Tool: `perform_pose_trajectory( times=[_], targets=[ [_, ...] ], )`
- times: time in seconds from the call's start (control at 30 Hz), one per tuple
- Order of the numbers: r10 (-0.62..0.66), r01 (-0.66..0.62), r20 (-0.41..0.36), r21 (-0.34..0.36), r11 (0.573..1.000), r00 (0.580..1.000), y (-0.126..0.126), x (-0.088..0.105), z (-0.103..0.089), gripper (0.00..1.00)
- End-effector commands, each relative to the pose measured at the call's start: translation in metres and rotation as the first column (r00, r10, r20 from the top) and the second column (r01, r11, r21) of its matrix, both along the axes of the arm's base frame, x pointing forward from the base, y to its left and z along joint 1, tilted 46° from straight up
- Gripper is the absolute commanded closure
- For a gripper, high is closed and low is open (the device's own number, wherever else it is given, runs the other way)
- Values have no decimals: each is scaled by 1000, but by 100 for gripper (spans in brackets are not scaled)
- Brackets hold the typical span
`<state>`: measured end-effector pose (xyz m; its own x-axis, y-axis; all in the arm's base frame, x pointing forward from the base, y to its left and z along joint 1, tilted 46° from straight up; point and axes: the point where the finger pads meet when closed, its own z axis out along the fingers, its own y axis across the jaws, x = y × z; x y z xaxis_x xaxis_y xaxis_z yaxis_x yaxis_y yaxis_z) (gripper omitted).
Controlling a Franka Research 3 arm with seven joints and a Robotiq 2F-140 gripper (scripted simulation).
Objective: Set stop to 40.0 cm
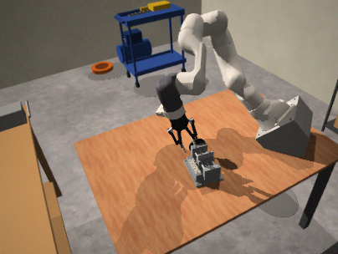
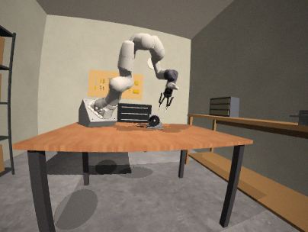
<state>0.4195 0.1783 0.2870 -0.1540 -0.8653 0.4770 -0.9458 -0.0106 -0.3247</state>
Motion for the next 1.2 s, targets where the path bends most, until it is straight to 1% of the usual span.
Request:
perform_pose_trajectory(
  times=[0.0,0.5,0.73,1.17],
  targets=[
    [-1,1,7,0,1000,1000,0,1,1,67],
    [-1,1,7,0,1000,1000,1,1,1,67],
    [-1,1,7,0,1000,1000,5,-3,7,67],
    [-1,1,7,0,1000,1000,2,-5,7,67]
  ],
)
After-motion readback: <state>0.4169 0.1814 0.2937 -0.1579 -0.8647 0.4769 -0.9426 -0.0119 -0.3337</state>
